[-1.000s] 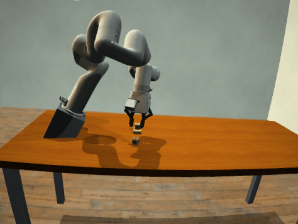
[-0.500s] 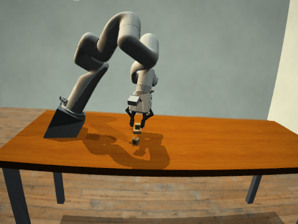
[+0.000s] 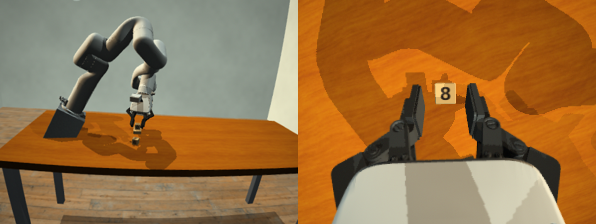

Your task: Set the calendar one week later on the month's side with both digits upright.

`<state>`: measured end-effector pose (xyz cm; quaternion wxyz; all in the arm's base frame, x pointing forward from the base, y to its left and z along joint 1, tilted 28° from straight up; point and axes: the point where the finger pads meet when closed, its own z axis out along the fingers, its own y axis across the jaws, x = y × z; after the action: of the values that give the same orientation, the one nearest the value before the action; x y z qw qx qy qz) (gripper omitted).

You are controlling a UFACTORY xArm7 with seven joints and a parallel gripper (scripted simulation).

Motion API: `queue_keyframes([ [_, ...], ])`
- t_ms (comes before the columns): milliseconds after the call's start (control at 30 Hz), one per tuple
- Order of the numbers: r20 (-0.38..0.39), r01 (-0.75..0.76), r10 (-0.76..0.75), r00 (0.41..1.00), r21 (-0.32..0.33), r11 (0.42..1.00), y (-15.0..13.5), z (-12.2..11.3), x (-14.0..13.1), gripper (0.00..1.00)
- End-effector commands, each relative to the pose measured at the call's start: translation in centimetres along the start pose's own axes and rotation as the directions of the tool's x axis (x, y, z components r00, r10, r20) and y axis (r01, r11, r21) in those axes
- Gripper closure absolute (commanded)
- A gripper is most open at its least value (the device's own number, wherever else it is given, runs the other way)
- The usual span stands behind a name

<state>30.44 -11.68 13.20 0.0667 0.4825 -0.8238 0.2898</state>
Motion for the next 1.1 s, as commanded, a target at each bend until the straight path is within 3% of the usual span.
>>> queue_keyframes([
  [0,-0.039,-0.004,0.004,0.999,-0.003,1.0,0.0,0.03,-0.15,0.53],
  [200,-0.055,-0.006,0.005,0.998,-0.007,1.0,0.02,0.07,-0.24,0.53],
  [433,-0.204,-0.009,0.006,0.979,-0.014,1.0,0.07,0.18,-0.4,0.53],
  [500,-0.204,-0.009,0.006,0.979,-0.014,1.0,0.07,0.18,-0.4,0.53],
  [633,-0.273,-0.004,0.003,0.962,-0.004,1.0,0.0,0.08,-0.46,0.53],
  [1067,-0.275,-0.004,0.003,0.961,-0.003,1.0,0.0,0.11,-0.72,0.53],
])
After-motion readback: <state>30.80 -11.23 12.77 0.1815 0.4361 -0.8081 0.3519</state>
